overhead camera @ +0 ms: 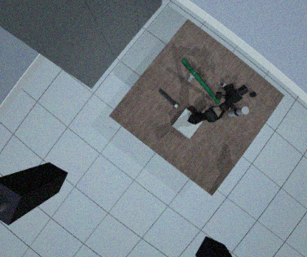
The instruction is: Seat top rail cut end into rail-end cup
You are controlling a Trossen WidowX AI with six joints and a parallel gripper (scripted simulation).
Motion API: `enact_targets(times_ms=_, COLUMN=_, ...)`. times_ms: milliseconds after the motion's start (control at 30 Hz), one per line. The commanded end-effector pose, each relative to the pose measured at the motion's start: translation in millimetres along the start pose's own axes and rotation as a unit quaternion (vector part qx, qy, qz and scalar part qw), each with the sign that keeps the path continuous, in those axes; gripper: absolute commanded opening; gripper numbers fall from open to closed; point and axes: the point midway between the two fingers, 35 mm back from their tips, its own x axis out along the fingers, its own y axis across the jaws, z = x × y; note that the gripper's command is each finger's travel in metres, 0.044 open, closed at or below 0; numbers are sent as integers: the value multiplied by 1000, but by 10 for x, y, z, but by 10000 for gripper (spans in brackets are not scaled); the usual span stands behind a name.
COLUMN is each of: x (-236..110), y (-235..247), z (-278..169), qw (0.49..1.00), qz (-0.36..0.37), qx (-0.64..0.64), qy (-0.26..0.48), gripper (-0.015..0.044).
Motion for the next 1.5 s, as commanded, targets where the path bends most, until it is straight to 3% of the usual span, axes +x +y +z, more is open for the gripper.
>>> enact_targets(times_ms=0, x=-515, y=303, z=350, qw=943, qz=-26, qx=333, qy=-12, gripper=440)
enact_targets(times_ms=733, x=-528, y=347, z=375, qw=939, qz=-22, qx=344, qy=-5, gripper=440)
enact_targets(times_ms=833, x=-439, y=390, z=396, qw=967, qz=-5, qx=254, qy=21, gripper=440)
enact_targets(times_ms=1000, x=-202, y=522, z=438, qw=995, qz=59, qx=-1, qy=77, gripper=440)
enact_targets(times_ms=1133, x=-11, y=646, z=458, qw=964, qz=128, qx=-209, qy=101, gripper=440)
enact_targets(times_ms=1267, x=165, y=778, z=464, qw=891, qz=201, qx=-395, qy=101, gripper=440)
enact_targets(times_ms=1467, x=195, y=801, z=463, qw=874, qz=214, qx=-425, qy=99, gripper=440)
